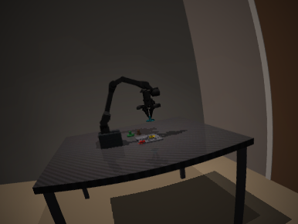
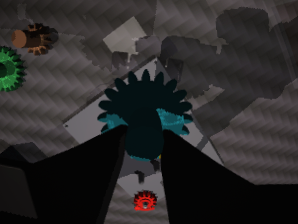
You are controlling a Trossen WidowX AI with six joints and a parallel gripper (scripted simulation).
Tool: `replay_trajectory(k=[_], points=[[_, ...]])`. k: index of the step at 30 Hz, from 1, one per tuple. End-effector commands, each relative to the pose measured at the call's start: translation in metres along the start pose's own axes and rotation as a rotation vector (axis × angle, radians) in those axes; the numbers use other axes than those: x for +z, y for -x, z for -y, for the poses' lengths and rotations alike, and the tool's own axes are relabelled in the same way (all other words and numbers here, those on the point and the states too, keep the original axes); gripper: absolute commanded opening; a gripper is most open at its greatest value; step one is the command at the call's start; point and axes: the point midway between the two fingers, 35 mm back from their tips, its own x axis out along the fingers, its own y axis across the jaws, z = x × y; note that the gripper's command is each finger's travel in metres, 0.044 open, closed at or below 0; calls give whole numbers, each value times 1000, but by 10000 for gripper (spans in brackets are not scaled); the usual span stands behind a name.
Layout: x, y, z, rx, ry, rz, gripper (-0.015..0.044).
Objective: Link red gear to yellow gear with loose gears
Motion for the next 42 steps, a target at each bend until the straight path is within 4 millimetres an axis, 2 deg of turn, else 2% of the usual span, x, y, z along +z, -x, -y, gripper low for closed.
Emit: replay_trajectory(k=[1, 22, 42], points=[[-8, -4, 5, 3, 5, 1, 0], [-59, -24, 32, 0, 5, -5, 0], [-110, -42, 49, -1, 0, -11, 0]])
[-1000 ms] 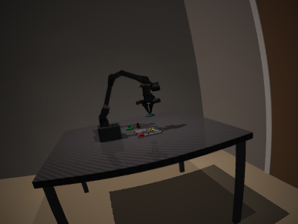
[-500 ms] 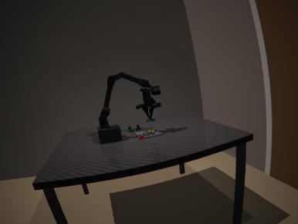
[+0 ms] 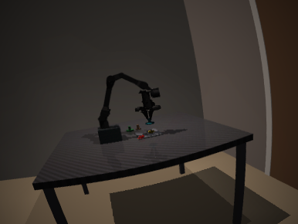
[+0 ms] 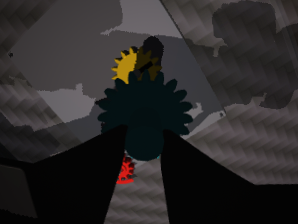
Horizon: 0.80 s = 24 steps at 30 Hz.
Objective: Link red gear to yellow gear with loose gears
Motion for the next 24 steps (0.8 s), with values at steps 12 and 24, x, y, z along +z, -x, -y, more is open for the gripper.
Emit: replay_trajectory(k=[12, 24], points=[[-36, -13, 6, 2, 7, 1, 0], [-66, -23, 7, 2, 9, 0, 0]])
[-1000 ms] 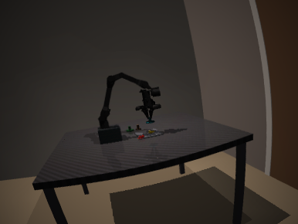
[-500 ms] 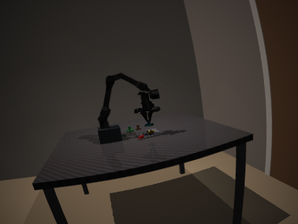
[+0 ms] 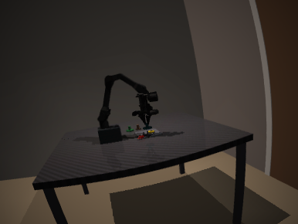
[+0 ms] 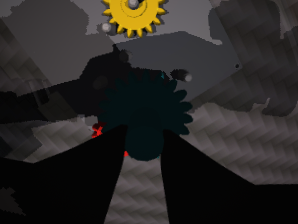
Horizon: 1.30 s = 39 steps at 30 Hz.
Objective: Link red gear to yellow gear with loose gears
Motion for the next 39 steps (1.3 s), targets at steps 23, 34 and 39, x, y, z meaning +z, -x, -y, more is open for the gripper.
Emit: replay_trajectory(k=[23, 34, 39], points=[[-7, -2, 0, 2, 6, 3, 0], [-7, -13, -1, 2, 109, 4, 0], [-7, -20, -1, 2, 139, 4, 0]])
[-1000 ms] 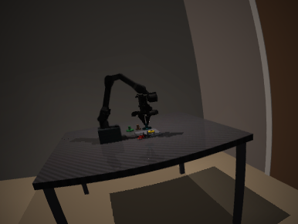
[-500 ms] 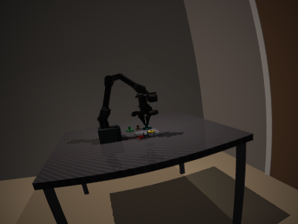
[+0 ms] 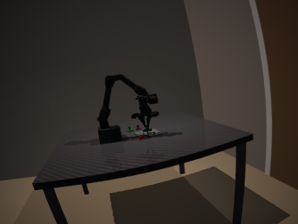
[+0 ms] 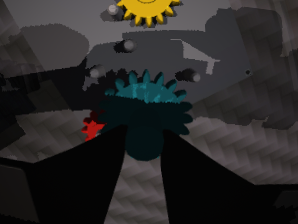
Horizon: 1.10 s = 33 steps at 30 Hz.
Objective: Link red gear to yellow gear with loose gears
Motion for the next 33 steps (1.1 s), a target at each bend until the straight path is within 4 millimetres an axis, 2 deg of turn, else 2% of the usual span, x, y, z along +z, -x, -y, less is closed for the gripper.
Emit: replay_trajectory(k=[1, 17, 22, 33], points=[[0, -7, -1, 6, 19, 3, 0], [1, -31, -2, 6, -180, 2, 0], [0, -29, -1, 6, -267, 2, 0], [1, -30, -1, 6, -153, 2, 0]])
